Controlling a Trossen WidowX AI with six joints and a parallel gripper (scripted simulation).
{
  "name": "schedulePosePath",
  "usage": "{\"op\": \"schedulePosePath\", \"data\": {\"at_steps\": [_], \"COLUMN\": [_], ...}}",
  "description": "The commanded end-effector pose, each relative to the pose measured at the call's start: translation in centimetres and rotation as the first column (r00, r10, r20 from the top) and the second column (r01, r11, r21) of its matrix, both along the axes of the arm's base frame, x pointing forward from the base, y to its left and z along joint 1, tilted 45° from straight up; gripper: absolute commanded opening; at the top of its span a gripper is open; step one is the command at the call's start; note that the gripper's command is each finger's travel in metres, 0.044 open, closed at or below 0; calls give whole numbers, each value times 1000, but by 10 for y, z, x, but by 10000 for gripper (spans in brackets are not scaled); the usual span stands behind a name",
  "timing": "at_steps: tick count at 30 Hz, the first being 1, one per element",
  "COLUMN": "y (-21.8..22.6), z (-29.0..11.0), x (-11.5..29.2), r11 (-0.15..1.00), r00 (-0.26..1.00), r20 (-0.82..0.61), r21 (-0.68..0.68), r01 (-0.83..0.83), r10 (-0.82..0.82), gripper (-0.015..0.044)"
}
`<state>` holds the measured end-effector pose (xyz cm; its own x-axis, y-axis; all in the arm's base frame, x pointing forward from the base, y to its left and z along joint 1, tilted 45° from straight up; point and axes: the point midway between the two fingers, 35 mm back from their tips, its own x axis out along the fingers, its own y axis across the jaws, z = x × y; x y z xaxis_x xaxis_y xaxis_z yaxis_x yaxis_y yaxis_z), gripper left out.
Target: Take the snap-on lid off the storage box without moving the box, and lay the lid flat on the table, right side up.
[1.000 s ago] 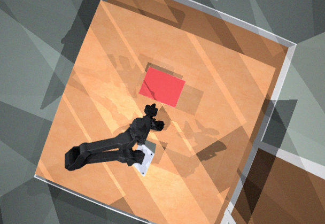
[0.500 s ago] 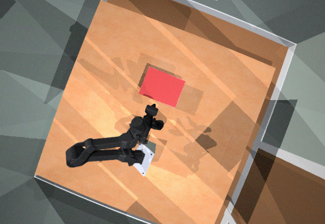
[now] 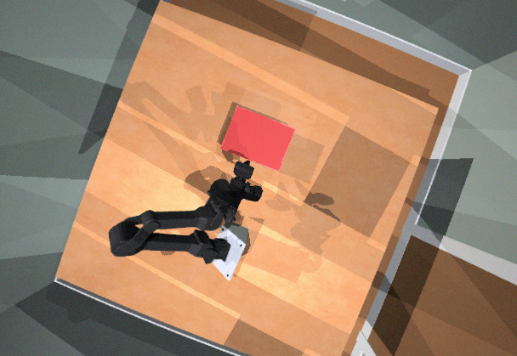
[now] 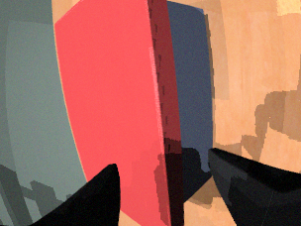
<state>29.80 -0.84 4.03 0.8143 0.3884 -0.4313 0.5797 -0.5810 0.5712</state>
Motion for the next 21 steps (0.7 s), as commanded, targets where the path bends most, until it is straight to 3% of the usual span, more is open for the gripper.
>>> {"op": "schedulePosePath", "data": {"at_steps": [1, 21], "y": [3, 17], "z": [-3, -18], "x": [6, 30], "r11": [1000, 1000], "r00": [1000, 1000], "r20": [-4, 1], "r21": [2, 7], "r01": [0, 3], "r10": [0, -3], "gripper": [235, 235]}}
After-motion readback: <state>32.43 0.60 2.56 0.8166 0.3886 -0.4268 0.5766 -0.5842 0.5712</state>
